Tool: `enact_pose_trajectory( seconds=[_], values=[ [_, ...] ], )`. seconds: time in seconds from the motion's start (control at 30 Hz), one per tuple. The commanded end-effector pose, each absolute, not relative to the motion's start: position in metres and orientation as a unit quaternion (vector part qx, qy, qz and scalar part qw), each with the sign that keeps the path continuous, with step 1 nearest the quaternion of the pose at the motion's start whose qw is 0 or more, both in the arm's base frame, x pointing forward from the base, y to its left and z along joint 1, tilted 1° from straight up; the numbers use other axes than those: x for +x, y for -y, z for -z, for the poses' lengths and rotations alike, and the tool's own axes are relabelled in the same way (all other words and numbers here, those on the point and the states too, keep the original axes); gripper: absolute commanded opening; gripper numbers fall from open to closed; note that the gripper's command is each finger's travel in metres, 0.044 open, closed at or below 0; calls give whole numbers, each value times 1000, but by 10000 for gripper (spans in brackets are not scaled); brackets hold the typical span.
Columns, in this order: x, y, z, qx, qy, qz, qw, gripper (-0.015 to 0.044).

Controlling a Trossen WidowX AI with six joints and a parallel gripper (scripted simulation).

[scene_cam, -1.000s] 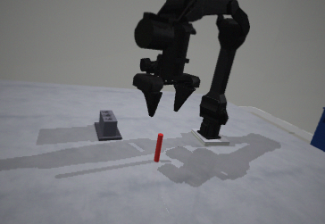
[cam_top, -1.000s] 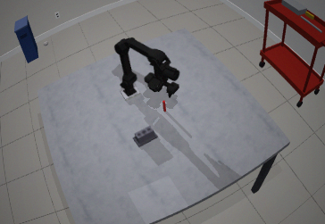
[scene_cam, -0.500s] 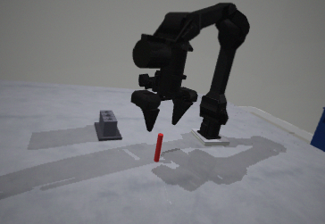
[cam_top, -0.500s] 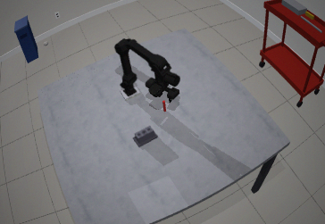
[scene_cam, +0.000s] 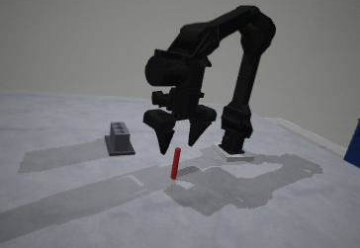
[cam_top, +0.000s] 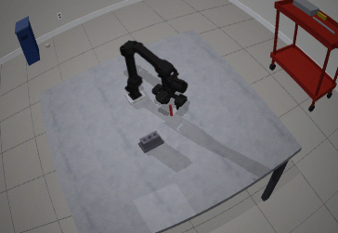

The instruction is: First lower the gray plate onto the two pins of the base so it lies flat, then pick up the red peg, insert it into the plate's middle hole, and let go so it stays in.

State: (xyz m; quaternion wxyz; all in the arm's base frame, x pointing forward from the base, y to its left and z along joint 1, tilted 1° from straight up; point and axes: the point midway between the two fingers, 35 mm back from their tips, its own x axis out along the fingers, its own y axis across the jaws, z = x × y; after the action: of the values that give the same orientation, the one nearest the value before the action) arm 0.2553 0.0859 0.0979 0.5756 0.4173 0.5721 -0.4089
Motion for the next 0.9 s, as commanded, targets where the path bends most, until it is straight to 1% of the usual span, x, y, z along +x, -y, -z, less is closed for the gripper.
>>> enact_pose_trajectory(
  seconds=[0.0, 0.63, 0.87],
  values=[
    [254, -86, -88, 417, -575, 411, 572, 440],
    [253, -86, -60, 417, -575, 411, 572, 440],
    [253, -86, -60, 417, -575, 411, 572, 256]
  ],
)
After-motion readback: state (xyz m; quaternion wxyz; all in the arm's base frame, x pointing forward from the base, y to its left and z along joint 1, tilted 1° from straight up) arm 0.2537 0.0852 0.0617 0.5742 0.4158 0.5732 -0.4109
